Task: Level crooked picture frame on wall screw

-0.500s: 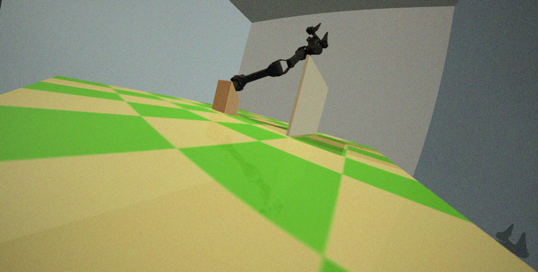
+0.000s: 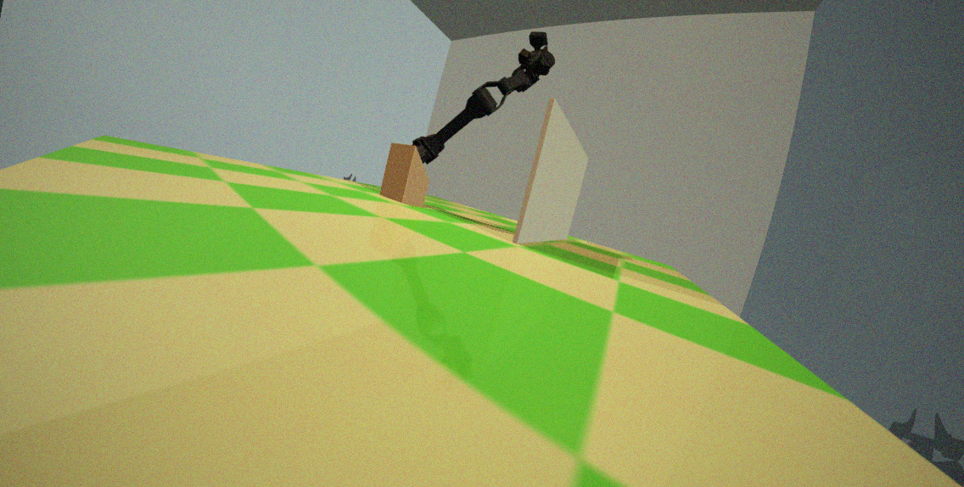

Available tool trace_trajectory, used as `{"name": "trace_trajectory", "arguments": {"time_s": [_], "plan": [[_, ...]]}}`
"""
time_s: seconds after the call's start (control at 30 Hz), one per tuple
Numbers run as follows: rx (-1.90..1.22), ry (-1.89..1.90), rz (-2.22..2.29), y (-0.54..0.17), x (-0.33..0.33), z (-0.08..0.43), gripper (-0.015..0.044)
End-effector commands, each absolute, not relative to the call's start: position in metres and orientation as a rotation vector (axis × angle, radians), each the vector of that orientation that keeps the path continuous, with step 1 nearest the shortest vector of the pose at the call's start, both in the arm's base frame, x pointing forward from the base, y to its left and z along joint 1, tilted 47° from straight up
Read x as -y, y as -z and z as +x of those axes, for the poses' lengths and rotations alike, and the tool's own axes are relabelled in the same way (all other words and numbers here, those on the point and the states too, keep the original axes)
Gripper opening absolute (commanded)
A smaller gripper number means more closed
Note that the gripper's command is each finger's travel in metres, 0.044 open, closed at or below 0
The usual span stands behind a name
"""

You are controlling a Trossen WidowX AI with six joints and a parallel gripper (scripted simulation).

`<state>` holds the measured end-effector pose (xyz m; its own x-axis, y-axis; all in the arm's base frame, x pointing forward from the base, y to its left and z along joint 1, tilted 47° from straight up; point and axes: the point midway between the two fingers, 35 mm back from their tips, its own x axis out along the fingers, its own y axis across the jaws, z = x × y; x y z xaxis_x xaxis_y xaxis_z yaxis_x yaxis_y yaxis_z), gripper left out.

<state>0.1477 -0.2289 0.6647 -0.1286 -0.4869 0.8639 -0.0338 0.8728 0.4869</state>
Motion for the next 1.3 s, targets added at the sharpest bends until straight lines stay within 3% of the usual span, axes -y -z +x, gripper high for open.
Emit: {"name": "trace_trajectory", "arguments": {"time_s": [0.0, 0.3, 0.6, 0.93, 1.27], "plan": [[1.844, -0.013, 0.448, -0.664, 0.203, 0.076, 0.026], [1.798, -0.611, 0.44, -0.649, 0.141, 0.006, 0.026], [1.462, -1.062, 0.459, -0.62, 0.063, -0.024, 0.026], [0.923, -1.276, 0.605, -0.571, -0.018, -0.009, 0.026], [0.419, -1.196, 0.902, -0.507, -0.072, 0.041, 0.026]]}}
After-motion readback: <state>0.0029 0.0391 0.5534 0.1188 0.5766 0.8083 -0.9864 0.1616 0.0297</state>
